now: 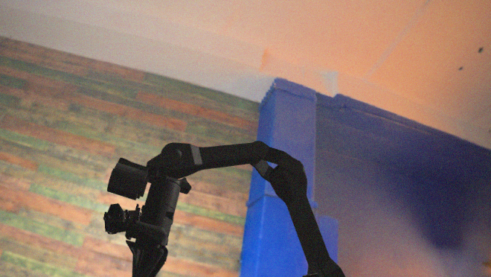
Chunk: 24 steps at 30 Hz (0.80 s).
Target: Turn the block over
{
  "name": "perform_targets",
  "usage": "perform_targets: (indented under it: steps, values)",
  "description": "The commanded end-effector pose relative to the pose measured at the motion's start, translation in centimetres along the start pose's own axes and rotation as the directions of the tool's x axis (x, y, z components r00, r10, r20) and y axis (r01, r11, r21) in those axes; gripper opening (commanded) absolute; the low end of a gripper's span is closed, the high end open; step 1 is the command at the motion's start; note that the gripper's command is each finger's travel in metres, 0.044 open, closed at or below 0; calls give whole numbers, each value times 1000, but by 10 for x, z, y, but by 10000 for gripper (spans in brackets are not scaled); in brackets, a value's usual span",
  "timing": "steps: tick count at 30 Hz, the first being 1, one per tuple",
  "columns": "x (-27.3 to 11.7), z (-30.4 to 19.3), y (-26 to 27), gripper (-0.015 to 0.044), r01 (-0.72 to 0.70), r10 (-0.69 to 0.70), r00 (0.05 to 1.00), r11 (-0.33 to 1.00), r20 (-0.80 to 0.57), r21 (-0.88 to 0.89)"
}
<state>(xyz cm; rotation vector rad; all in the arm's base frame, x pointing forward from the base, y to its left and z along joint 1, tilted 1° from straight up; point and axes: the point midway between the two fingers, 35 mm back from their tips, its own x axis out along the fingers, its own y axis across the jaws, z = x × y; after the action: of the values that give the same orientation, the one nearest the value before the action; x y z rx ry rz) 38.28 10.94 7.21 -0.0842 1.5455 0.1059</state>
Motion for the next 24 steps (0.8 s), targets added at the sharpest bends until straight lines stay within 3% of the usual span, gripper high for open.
perform_targets:
  steps: [1,24]
  values:
    - [11,-3,0,440,-2,2,1000,1000,-16,-5]
    - [43,-4,0,440,-2,2,1000,1000,-16,-5]
